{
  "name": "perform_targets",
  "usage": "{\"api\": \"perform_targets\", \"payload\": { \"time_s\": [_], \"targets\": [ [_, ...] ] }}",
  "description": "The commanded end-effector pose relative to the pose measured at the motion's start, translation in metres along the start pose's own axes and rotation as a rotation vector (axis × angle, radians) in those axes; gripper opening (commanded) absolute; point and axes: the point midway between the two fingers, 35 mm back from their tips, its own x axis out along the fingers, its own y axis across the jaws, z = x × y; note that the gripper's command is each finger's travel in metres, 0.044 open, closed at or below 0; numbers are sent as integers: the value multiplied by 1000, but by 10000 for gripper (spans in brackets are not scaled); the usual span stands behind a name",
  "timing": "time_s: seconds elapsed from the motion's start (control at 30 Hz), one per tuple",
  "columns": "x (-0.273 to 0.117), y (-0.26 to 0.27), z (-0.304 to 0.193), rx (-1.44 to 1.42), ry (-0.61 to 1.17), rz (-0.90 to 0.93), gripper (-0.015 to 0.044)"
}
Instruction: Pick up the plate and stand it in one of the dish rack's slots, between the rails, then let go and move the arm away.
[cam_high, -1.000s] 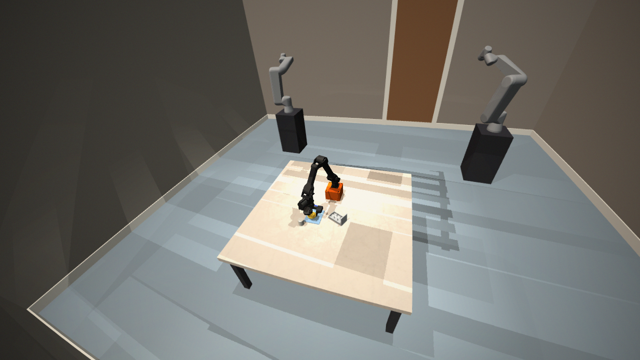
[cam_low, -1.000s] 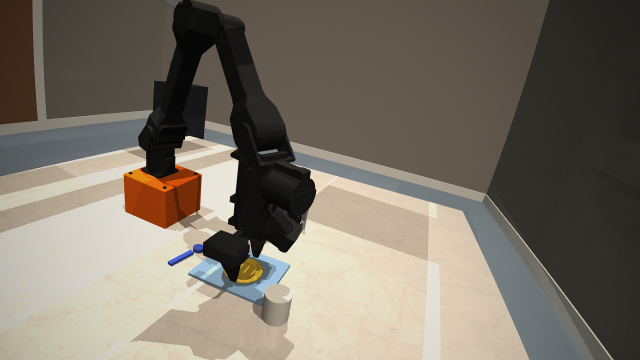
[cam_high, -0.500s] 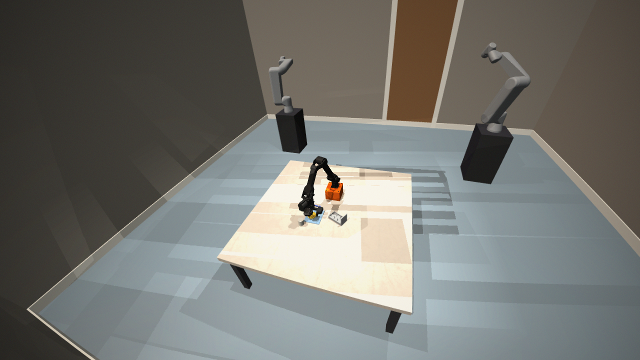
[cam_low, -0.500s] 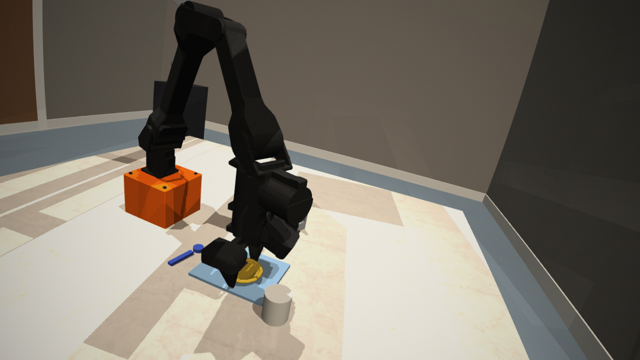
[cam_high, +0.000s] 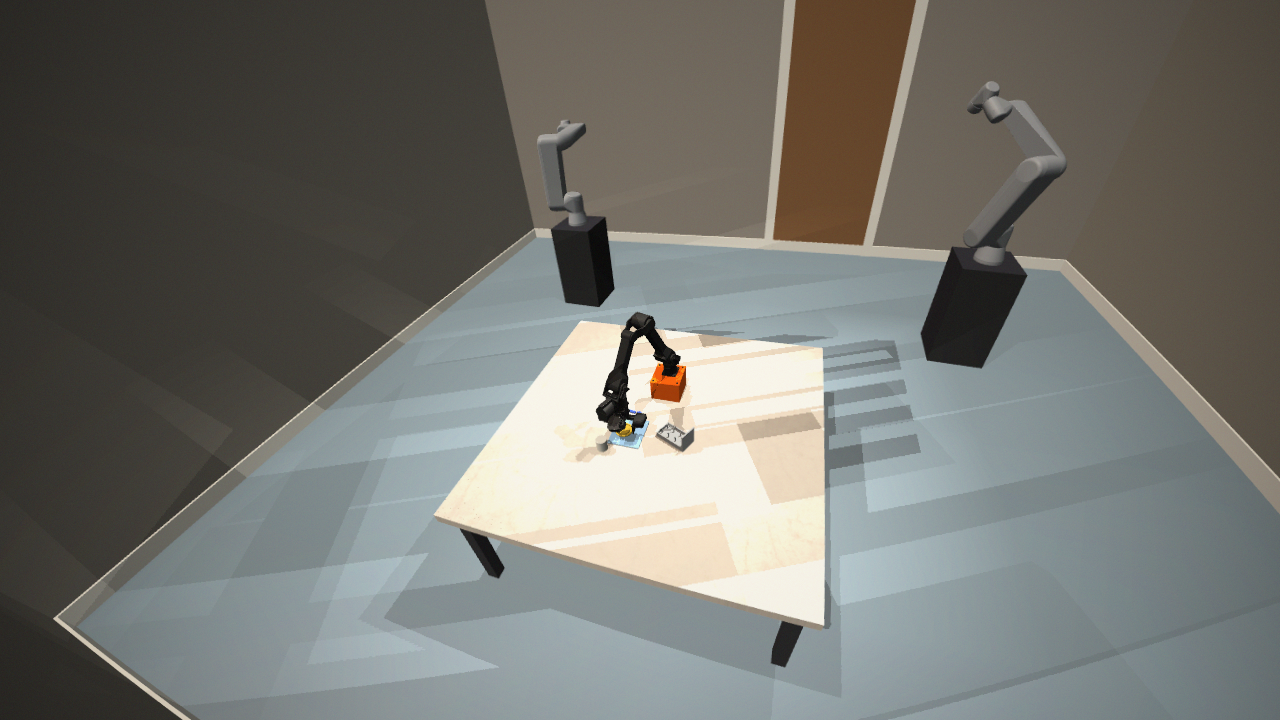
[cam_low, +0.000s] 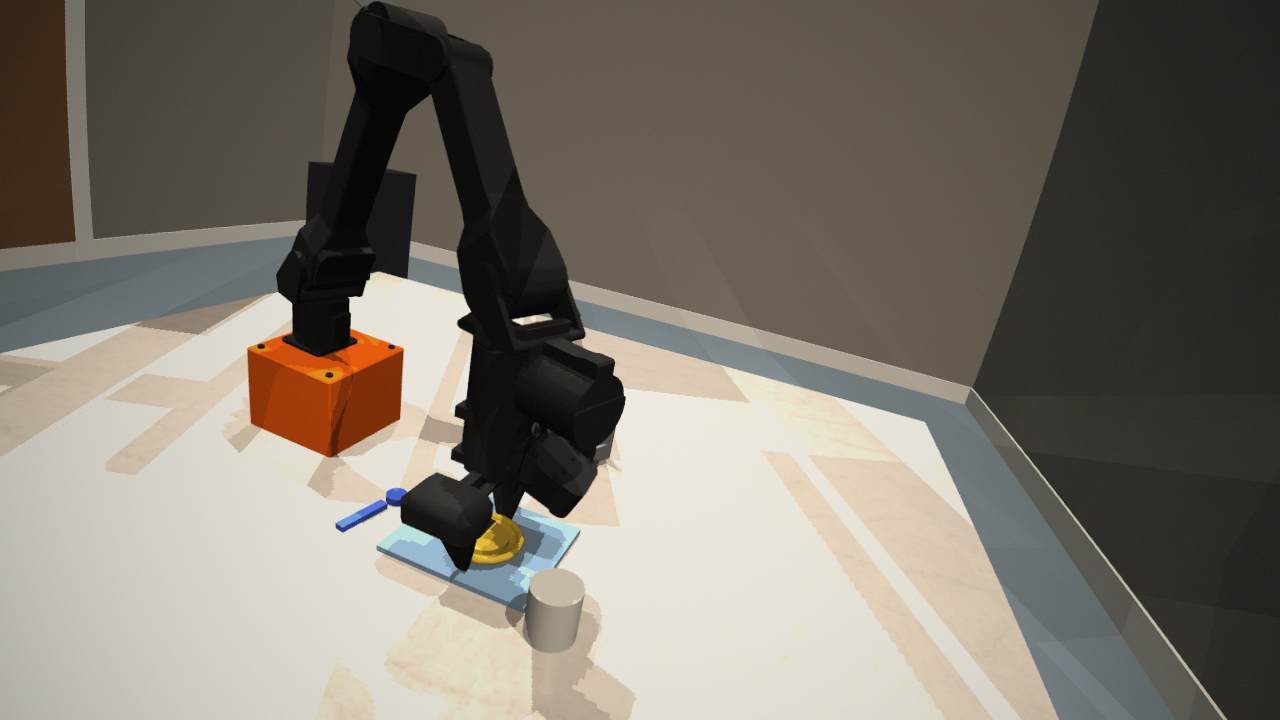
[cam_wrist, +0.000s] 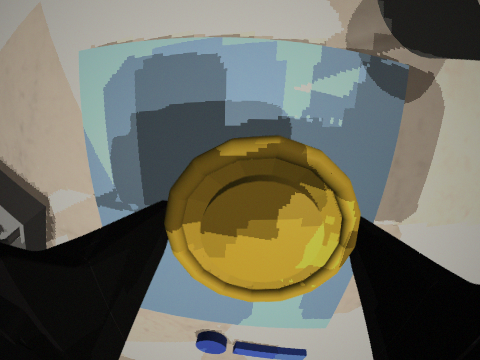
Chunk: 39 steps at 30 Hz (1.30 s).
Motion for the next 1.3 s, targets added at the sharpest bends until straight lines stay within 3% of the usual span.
{"api": "perform_targets", "payload": {
  "time_s": [0.0,0.23,0.87,1.07,1.27],
  "targets": [
    [-19,-3,7,-4,-12,-7,176],
    [-64,-5,13,-4,-13,-7,0],
    [-168,-2,10,-4,-13,-6,0],
    [-171,-1,9,-26,-13,-6,0],
    [-173,10,5,-227,-12,-6,0]
  ]
}}
